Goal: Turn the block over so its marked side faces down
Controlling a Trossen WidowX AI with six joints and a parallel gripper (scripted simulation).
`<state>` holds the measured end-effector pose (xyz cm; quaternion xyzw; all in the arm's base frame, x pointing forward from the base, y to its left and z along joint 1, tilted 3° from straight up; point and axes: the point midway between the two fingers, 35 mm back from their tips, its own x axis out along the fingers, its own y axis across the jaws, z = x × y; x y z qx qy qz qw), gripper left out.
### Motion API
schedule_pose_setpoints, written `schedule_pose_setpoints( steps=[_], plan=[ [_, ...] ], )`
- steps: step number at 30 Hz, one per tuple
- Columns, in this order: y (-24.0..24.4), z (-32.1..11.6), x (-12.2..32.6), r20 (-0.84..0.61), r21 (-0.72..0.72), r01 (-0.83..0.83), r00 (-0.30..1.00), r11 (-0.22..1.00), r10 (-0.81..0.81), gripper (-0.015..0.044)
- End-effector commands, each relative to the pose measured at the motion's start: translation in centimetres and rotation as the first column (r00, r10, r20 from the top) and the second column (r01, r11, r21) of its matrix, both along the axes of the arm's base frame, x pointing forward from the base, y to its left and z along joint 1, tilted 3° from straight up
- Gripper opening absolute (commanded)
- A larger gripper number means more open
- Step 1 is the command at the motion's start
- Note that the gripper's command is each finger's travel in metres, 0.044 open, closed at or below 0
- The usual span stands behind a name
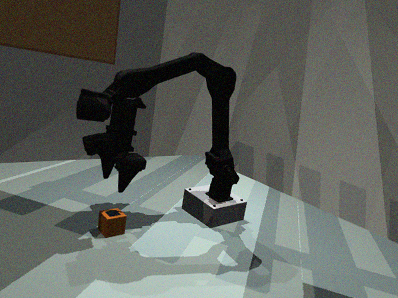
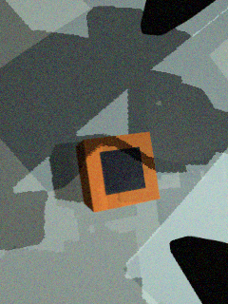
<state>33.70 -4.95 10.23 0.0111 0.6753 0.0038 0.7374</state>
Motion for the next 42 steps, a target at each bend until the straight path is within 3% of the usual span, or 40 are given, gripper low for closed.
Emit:
schedule_pose_setpoints(
  steps=[1,5,9,42],
  plan=[
    [1.3,-0.6,-0.2,-0.044,0.028,-0.023,0.999,0.999,0.024,0.0440],
    [1.4,-0.8,-0.1,-0.044,0.028,-0.023,0.999,0.999,0.024,0.0440],
    [1.6,-4.1,0.0,-0.044,0.028,-0.023,0.999,0.999,0.024,0.0440],
    [1.8,-8.9,0.2,-0.045,0.029,-0.023,0.999,0.999,0.024,0.0440]
  ],
)
